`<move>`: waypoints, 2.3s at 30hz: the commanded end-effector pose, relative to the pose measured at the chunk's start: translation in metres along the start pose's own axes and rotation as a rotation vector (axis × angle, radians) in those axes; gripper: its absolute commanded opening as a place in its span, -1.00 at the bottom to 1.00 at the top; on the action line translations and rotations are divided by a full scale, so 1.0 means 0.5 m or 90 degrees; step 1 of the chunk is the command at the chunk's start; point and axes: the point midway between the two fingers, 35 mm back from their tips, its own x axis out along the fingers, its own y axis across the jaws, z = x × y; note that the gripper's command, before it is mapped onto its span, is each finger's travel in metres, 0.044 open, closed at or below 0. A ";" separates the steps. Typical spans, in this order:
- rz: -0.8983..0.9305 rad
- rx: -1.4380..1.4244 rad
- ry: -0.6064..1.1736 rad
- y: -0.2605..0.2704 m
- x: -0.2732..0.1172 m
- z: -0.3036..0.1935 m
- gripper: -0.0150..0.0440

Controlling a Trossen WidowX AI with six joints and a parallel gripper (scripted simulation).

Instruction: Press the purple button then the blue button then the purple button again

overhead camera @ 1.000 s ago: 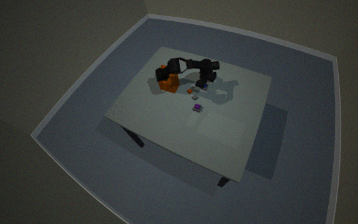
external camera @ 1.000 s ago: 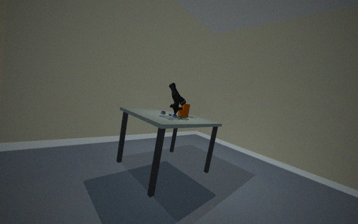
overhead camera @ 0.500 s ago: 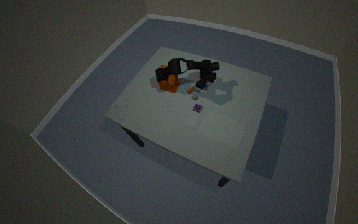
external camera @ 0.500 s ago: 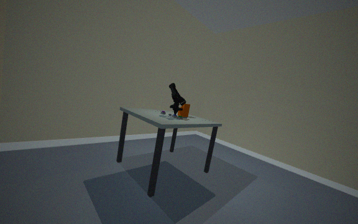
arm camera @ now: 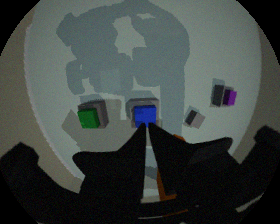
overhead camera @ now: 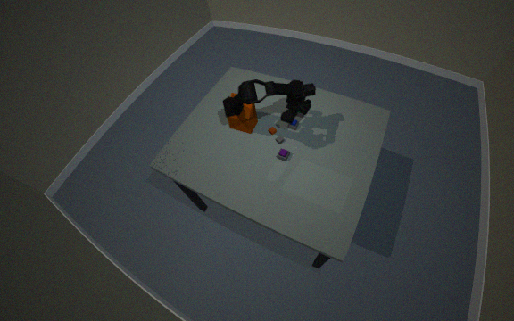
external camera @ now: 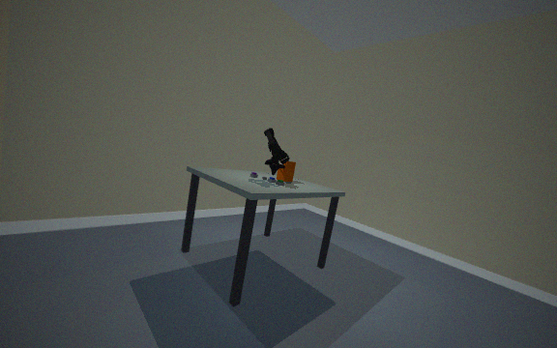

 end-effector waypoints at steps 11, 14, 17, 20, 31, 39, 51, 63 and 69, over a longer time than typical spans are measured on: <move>0.008 0.005 0.001 -0.024 -0.136 0.014 -0.42; 0.015 0.003 0.000 -0.132 -0.139 0.054 -0.42; 0.013 0.004 -0.002 -0.254 -0.138 0.074 -0.42; 0.001 0.005 -0.001 -0.372 -0.134 0.070 -0.42; -0.004 0.006 0.000 -0.401 -0.054 0.068 -0.42; -0.006 0.006 0.000 -0.404 -0.005 0.065 -0.42; -0.006 0.006 0.000 -0.404 0.035 0.065 -0.42; -0.007 0.006 0.000 -0.405 0.056 0.064 -0.42; -0.007 0.006 0.000 -0.405 0.056 0.064 -0.42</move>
